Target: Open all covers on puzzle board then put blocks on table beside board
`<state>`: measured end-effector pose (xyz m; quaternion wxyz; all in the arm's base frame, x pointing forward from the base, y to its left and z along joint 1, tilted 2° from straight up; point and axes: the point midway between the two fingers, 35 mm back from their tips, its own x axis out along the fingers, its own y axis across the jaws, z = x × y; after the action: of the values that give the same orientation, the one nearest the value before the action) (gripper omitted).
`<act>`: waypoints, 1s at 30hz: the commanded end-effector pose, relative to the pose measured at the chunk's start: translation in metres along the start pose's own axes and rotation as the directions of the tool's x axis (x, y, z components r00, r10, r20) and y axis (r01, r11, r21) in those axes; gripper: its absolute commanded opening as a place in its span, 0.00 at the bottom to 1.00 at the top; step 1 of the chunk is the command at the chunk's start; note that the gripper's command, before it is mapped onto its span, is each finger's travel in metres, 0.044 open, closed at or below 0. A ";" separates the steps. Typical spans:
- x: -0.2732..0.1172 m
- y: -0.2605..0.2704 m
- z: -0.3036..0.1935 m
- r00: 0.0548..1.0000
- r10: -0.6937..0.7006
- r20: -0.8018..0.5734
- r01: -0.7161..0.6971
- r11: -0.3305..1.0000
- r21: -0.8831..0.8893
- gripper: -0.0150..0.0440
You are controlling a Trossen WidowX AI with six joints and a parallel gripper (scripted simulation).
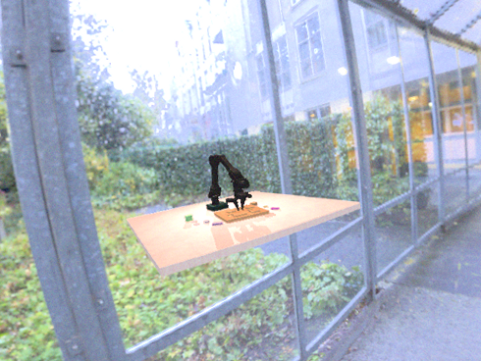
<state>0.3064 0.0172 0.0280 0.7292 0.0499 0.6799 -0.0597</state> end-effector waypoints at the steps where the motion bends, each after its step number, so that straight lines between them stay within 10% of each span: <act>1: 0.007 0.000 -0.002 1.000 0.000 -0.013 0.000 1.000 0.002 0.50; 30: -0.003 0.000 -0.001 1.000 -0.001 -0.006 0.001 1.000 0.000 0.39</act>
<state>0.3037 0.0170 0.0243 0.7236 0.0490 0.6859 -0.0605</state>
